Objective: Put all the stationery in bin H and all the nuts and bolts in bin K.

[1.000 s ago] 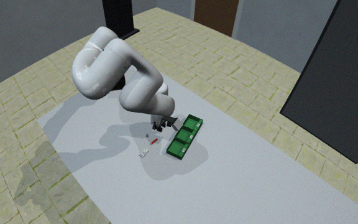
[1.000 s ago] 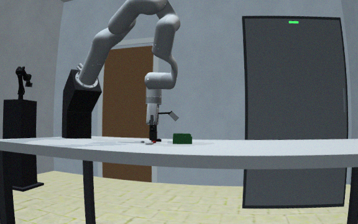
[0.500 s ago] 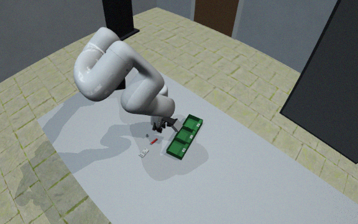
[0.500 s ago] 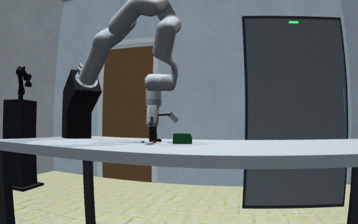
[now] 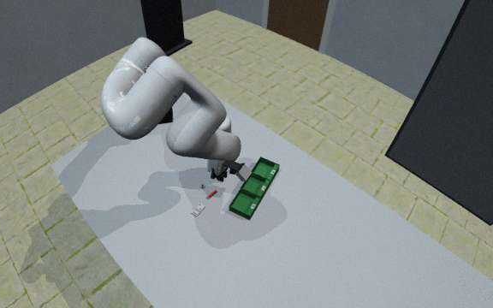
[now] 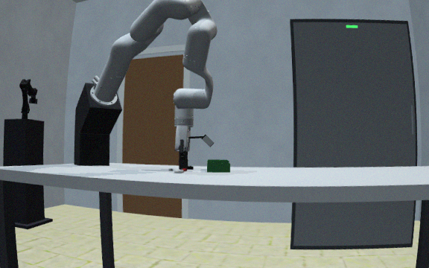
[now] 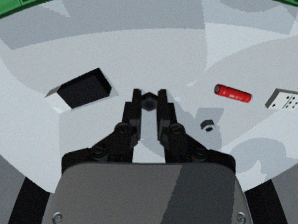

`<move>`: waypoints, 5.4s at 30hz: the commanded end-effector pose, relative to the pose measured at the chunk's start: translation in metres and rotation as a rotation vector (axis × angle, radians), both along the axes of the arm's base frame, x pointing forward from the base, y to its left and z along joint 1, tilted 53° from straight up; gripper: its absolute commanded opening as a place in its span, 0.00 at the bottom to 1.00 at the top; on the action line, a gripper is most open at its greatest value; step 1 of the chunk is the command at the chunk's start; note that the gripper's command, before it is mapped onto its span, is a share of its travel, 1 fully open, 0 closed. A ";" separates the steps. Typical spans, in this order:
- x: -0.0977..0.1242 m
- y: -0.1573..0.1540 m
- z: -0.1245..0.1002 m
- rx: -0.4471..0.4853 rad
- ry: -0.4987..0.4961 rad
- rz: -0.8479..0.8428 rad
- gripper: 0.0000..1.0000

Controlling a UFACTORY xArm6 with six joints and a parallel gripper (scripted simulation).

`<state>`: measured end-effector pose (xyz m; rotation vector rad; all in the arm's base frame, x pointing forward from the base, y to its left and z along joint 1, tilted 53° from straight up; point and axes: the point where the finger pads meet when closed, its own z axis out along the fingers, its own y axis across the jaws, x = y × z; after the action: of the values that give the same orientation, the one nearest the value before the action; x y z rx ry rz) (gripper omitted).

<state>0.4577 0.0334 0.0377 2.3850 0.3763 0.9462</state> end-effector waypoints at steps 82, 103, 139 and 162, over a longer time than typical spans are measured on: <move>0.036 0.031 0.121 0.208 -0.115 -0.178 0.00; 0.057 0.033 0.144 0.656 -0.347 -0.571 0.00; 0.057 0.033 0.144 1.056 -0.576 -0.915 0.00; 0.082 0.019 0.123 1.055 -0.576 -0.915 0.00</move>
<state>0.5340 0.0545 0.1640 2.3929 -1.6326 1.4251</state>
